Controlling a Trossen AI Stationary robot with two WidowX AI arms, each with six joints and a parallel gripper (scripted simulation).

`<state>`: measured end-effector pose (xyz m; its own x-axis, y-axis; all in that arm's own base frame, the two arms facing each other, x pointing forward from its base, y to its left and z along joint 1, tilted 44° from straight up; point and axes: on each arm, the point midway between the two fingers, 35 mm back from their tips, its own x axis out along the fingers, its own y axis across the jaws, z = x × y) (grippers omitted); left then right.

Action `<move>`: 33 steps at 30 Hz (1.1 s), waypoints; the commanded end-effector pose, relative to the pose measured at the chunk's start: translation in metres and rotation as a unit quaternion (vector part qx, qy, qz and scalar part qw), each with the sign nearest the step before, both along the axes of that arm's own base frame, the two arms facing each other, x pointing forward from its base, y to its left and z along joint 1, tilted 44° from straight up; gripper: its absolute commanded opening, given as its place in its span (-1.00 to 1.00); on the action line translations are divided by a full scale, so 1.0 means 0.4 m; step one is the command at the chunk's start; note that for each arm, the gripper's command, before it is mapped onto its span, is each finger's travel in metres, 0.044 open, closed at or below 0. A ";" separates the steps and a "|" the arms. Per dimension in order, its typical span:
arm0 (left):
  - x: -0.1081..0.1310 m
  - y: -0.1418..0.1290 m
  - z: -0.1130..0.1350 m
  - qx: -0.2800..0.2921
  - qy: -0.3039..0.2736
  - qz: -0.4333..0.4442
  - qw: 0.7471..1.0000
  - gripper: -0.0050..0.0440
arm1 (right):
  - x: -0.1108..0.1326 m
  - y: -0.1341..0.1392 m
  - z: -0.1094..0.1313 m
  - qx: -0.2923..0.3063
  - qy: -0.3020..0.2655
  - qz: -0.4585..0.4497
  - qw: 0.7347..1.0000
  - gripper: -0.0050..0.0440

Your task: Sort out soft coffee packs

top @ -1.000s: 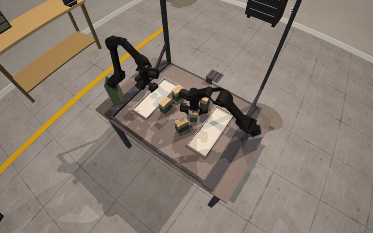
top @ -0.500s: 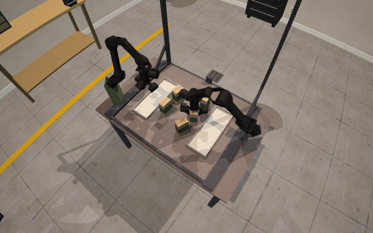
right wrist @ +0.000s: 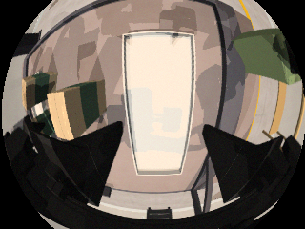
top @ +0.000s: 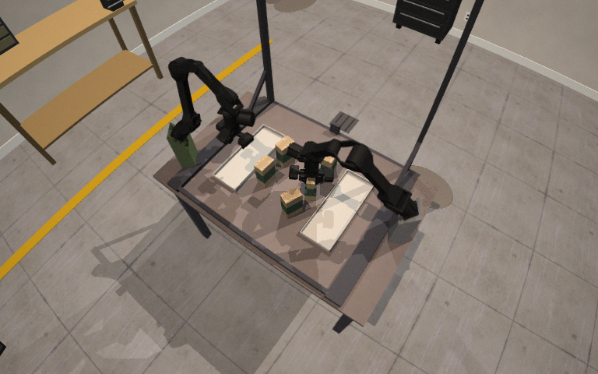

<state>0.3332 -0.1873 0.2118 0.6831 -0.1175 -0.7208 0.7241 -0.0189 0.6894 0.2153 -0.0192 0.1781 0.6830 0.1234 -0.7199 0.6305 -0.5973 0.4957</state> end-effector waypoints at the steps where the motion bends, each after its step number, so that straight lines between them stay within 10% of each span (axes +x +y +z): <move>1: -0.001 0.000 0.018 -0.006 -0.008 -0.002 1.000 -0.30 | -0.001 -0.001 0.011 -0.003 -0.007 -0.003 1.000 0.74; 33: -0.043 0.007 0.060 -0.006 -0.008 -0.002 1.000 -0.30 | -0.001 -0.001 0.011 -0.003 -0.007 -0.003 1.000 0.74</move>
<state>0.3234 -0.1855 0.2129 0.6651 -0.1087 -0.7388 0.7402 -0.0345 0.6715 0.2153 -0.0192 0.1781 0.6830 0.1234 -0.7199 0.6305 -0.5973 0.4957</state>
